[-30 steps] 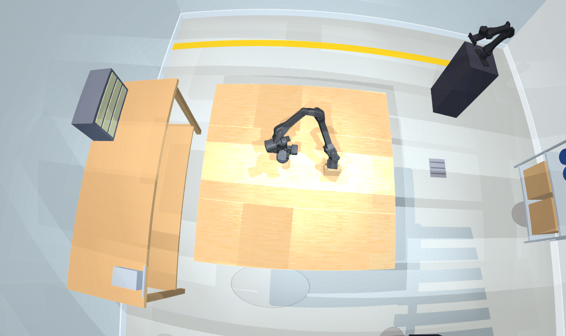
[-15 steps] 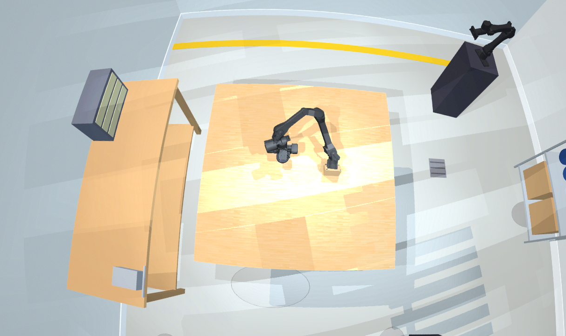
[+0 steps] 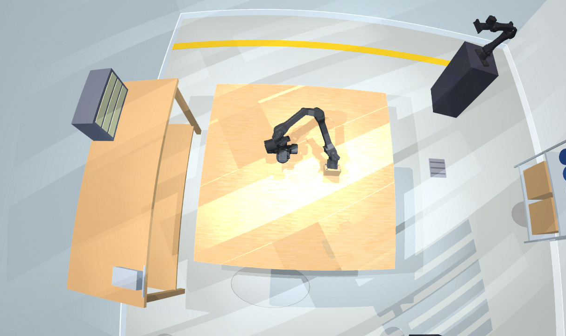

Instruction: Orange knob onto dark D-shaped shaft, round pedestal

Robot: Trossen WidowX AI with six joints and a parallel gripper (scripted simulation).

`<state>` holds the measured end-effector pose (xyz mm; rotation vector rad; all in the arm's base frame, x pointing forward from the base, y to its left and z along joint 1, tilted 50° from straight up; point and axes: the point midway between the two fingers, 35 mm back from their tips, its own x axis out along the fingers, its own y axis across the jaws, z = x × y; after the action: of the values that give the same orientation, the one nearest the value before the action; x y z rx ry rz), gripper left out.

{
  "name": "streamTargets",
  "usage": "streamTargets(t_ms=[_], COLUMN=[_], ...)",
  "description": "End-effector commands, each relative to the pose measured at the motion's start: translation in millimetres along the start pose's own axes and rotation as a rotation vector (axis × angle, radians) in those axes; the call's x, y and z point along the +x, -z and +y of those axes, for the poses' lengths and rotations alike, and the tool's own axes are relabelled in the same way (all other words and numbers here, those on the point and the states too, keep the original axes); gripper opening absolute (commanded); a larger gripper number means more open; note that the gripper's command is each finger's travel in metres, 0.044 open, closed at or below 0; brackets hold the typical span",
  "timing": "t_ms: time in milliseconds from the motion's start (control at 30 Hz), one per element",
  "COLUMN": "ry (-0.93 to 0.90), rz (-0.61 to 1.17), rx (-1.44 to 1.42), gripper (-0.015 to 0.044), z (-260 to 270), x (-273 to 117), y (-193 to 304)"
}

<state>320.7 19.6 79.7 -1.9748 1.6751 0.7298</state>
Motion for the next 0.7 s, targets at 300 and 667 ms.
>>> streamTargets(t_ms=[300, 667], ry=[0.005, 0.003], rz=[0.003, 0.003], rx=[0.000, 0.004], gripper=[0.0000, 0.0053], z=[1, 0], x=[13, 13], y=[-1, 0])
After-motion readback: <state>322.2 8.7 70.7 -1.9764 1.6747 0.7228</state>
